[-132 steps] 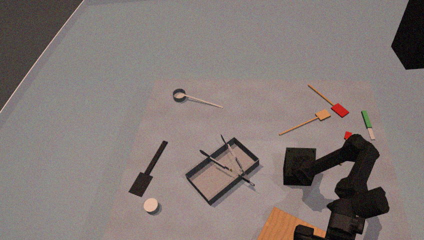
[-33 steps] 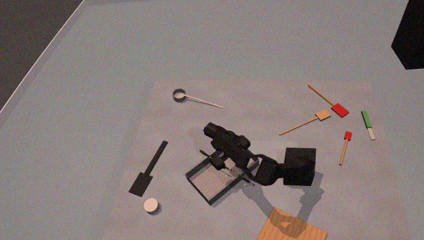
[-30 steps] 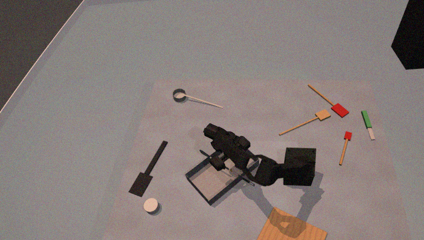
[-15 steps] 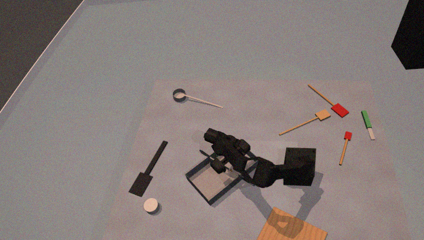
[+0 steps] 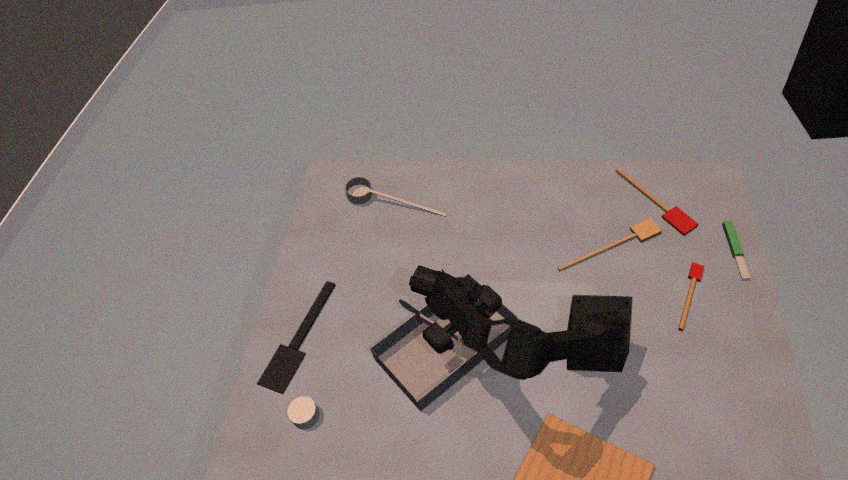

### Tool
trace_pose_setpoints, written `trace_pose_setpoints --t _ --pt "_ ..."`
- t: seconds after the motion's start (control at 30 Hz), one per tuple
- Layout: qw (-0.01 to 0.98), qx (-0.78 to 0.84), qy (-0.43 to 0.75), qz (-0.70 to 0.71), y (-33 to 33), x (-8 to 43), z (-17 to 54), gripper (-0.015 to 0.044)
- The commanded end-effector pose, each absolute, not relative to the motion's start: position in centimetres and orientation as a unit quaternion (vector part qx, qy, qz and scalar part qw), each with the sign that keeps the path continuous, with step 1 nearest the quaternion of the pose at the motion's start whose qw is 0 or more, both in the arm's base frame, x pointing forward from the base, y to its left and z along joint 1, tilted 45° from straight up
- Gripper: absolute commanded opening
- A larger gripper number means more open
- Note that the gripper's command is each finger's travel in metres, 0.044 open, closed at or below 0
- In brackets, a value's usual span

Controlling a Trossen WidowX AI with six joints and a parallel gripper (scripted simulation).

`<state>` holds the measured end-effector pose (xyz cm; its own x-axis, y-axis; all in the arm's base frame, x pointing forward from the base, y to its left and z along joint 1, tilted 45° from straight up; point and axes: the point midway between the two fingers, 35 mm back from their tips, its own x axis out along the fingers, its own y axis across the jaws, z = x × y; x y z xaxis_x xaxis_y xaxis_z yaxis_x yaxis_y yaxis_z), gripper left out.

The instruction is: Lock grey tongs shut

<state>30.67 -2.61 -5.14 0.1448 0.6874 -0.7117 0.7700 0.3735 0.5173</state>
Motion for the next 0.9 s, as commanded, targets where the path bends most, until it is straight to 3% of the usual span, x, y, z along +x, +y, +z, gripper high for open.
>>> trace_pose_setpoints --t 0.0,0.13,0.27,0.87 --pt "0.508 0.561 0.653 -0.039 -2.06 30.58 -5.49 0.044" --pt "0.507 0.561 0.653 -0.039 -1.65 30.58 -5.8 0.044" --pt "0.51 0.558 0.653 -0.04 -2.0 30.66 -5.62 0.0335" --pt "0.51 0.558 0.653 -0.04 -2.0 30.66 -5.62 0.0215"
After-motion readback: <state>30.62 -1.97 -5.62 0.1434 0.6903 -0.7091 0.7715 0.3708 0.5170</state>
